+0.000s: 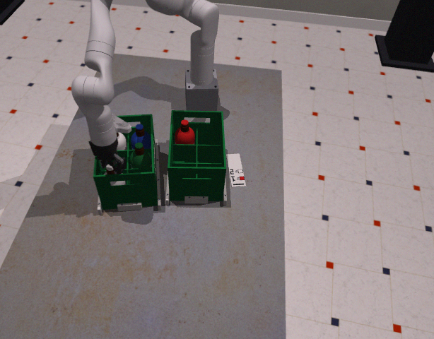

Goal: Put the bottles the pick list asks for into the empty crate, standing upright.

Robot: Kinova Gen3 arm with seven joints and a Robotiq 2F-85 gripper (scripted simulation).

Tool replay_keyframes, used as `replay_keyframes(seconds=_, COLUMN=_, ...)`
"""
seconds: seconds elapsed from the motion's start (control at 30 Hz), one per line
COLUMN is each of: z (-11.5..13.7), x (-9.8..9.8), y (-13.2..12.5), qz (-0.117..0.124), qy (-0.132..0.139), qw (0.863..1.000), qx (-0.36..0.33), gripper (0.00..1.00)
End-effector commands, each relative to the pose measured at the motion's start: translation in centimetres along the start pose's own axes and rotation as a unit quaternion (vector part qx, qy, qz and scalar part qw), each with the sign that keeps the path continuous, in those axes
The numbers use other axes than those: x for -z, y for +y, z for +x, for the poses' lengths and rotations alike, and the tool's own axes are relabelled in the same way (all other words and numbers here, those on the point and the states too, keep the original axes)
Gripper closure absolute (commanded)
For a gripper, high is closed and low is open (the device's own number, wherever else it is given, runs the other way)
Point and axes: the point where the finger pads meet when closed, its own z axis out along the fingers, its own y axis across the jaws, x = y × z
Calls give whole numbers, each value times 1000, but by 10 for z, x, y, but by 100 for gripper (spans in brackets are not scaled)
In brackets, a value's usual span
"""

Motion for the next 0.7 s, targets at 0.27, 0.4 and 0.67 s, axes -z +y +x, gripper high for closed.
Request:
replay_keyframes(seconds=0.27, z=-1, x=5, y=0, qz=0, qy=-1, qw=1000, qx=0, gripper=52)
replay_keyframes(seconds=0.4, z=-1, x=5, y=0, qz=0, qy=-1, qw=1000, qx=0, gripper=52)
replay_keyframes(seconds=0.67, z=-1, x=5, y=0, qz=0, qy=-1, qw=1000, qx=0, gripper=54)
